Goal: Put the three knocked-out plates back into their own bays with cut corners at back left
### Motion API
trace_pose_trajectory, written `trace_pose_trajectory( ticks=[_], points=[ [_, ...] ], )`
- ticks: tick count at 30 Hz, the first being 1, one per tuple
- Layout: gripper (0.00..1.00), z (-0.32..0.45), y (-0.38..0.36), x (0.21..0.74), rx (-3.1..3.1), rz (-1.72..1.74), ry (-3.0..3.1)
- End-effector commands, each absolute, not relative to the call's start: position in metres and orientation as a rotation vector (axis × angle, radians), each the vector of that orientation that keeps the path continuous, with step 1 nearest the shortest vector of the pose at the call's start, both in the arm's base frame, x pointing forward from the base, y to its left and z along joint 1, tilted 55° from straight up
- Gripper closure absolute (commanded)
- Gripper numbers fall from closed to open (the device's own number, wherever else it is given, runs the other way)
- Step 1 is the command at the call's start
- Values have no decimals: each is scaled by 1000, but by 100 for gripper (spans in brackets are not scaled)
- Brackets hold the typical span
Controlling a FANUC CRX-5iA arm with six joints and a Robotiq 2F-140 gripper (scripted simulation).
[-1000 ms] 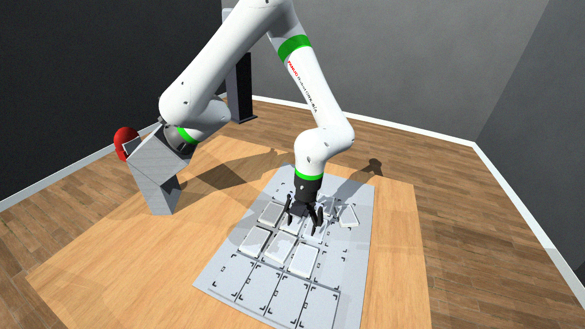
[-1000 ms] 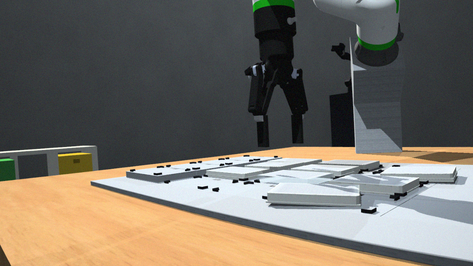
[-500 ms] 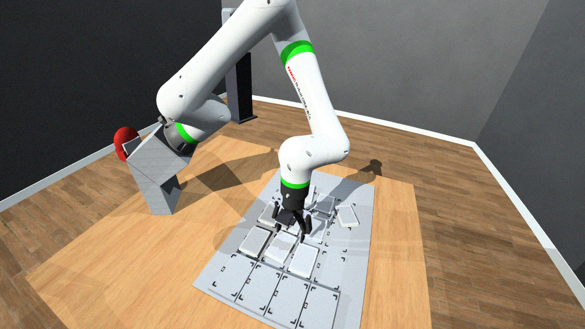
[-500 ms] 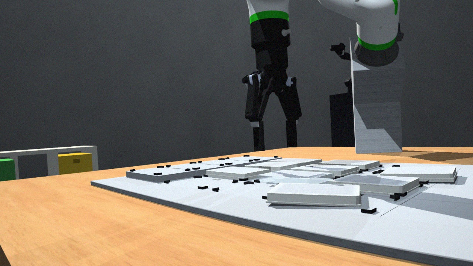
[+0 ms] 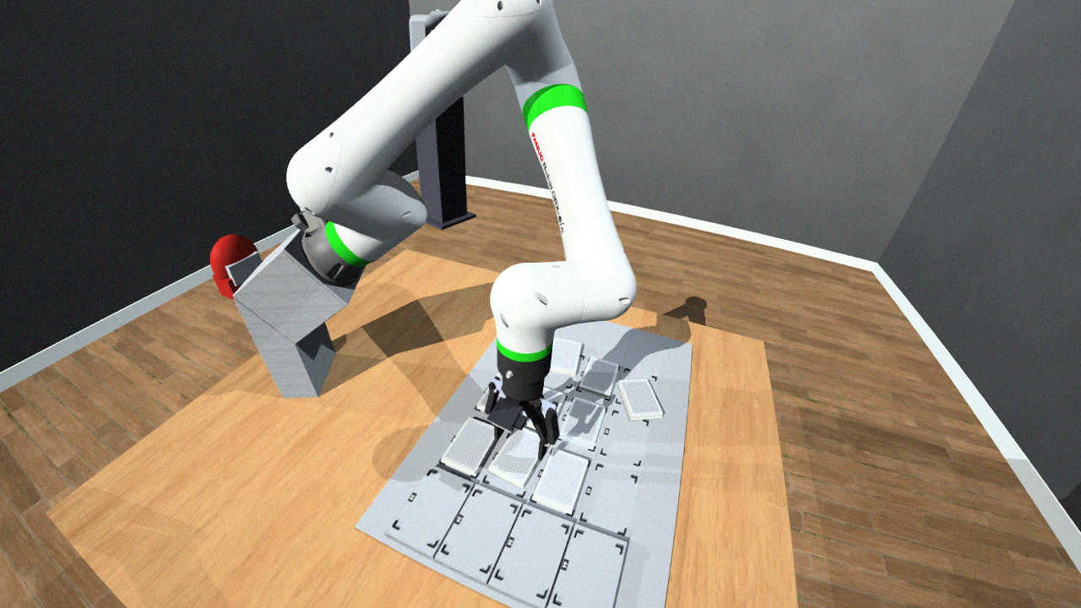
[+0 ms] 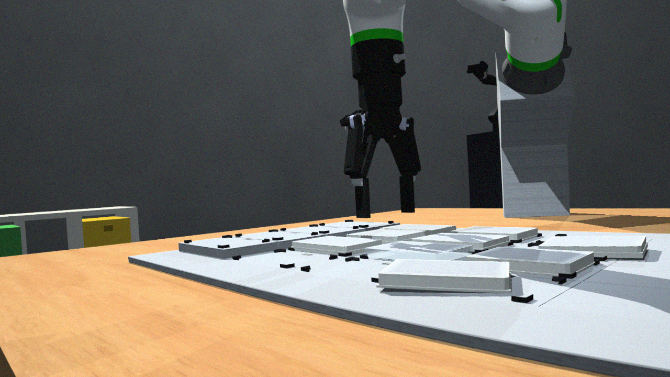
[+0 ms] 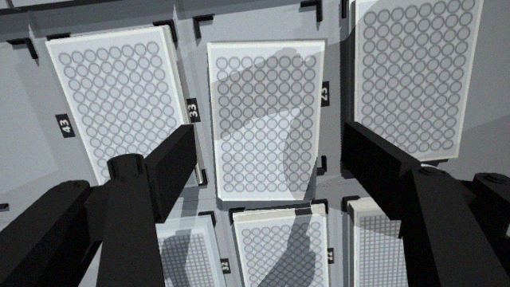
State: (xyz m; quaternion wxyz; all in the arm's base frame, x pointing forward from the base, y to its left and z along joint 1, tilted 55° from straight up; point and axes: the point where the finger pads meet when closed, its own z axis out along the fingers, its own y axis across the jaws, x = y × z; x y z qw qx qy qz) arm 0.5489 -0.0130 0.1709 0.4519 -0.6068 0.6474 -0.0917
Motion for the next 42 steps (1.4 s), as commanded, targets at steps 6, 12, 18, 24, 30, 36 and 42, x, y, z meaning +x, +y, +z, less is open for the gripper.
trace_pose_trajectory(
  ticks=[6, 12, 18, 24, 30, 36, 42],
  points=[
    [30, 169, -12, 552, -1499, -229, 1599],
    [30, 165, -9, 557, -1499, -229, 1599],
    [30, 162, -6, 561, -1499, -229, 1599],
    [30, 161, -6, 562, -1499, -229, 1599],
    [30, 161, -6, 562, -1499, -229, 1599],
    [30, 161, -6, 562, -1499, -229, 1599],
    [30, 157, -3, 567, -1499, -229, 1599]
  ],
)
